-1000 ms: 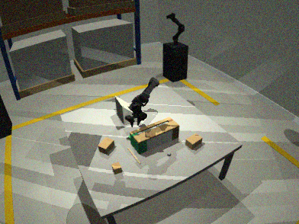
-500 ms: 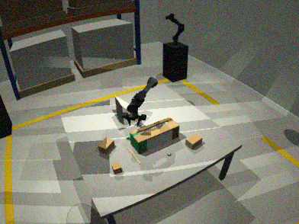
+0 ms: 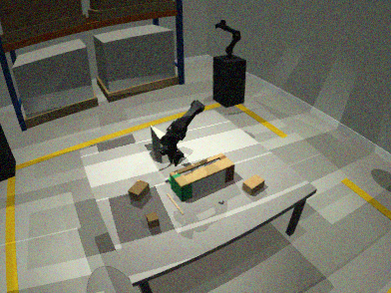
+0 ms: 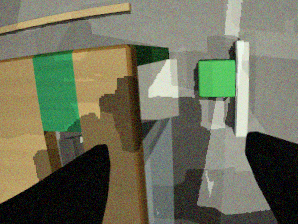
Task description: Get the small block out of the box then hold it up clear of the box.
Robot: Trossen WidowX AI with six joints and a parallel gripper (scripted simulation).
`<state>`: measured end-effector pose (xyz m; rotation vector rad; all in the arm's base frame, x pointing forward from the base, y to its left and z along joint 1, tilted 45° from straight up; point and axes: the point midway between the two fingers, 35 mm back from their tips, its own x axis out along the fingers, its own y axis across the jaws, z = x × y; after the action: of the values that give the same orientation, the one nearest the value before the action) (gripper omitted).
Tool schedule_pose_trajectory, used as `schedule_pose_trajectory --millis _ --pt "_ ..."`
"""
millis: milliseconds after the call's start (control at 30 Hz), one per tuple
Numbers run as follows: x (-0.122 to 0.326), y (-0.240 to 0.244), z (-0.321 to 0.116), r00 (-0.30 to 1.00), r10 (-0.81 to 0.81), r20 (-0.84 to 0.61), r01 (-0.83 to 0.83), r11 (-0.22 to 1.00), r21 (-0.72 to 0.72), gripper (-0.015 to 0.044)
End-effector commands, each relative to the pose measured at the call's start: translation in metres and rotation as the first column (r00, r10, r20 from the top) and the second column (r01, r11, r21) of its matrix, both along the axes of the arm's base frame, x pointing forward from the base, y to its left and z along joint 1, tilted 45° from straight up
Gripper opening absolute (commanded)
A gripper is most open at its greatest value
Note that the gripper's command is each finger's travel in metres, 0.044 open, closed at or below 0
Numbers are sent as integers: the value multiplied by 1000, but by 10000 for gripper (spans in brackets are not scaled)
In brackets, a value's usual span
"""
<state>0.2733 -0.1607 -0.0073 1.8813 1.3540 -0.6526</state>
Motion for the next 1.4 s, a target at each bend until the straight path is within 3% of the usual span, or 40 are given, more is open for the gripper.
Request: schedule_pose_trajectory --millis 0,400,1067,1267,1367 --pt "-8 -10 -7 665 -521 -535 698 688 199 285" --pt "-13 -17 -9 171 -485 -857 967 248 53 285" --pt "-12 -15 -11 169 -484 -858 968 246 52 285" --pt "-8 40 -72 170 -483 -859 968 246 53 285" --pt "-9 48 -78 171 -482 -859 968 246 54 285"
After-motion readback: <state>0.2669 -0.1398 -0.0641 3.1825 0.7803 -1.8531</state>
